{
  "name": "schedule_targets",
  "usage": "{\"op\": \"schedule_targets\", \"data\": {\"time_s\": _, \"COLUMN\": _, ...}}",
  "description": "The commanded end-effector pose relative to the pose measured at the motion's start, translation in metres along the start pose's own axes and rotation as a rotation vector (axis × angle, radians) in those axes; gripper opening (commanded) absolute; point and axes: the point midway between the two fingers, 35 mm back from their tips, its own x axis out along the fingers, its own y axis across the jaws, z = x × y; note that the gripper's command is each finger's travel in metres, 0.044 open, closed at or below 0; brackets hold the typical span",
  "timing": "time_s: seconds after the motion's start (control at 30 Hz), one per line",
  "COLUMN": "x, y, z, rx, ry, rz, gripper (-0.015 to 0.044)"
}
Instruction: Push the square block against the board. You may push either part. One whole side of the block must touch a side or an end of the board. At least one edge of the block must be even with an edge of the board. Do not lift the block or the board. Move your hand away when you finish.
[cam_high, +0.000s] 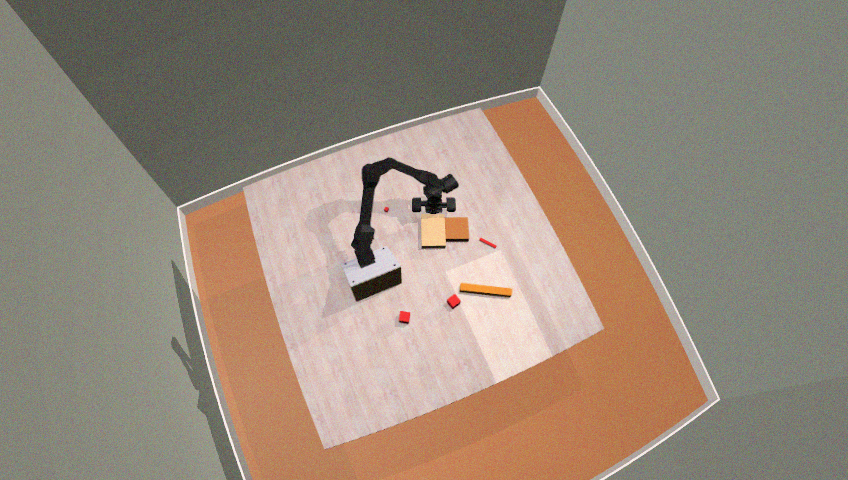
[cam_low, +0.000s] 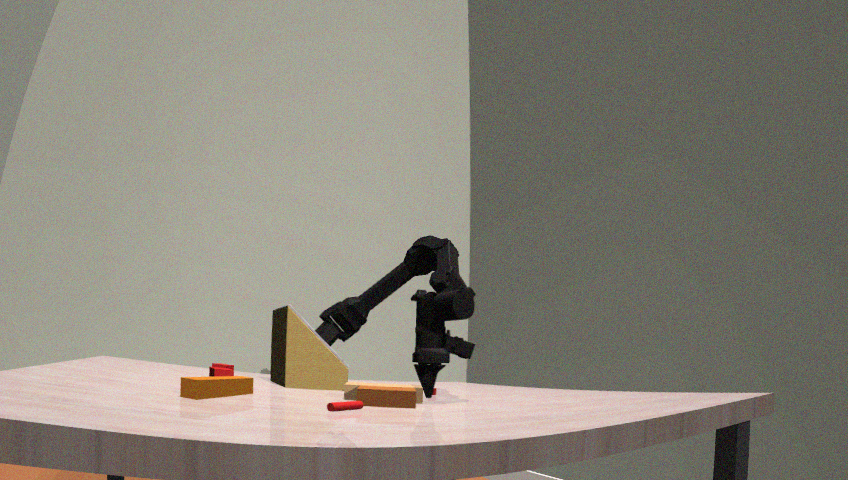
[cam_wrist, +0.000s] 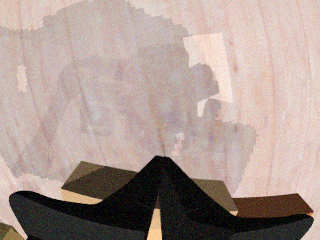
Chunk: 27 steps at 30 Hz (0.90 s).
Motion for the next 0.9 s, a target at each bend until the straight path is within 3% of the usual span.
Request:
{"op": "schedule_targets", "data": {"time_s": 0.0, "x": 0.002, "y": 0.002, "z": -0.008, "rx": 0.001, "ry": 0.009, "rz": 0.004, "gripper": 0.0000}}
{"op": "schedule_targets", "data": {"time_s": 0.87, "x": 0.002, "y": 0.001, "z": -0.014, "rx": 0.001, "ry": 0.009, "rz": 0.004, "gripper": 0.0000}}
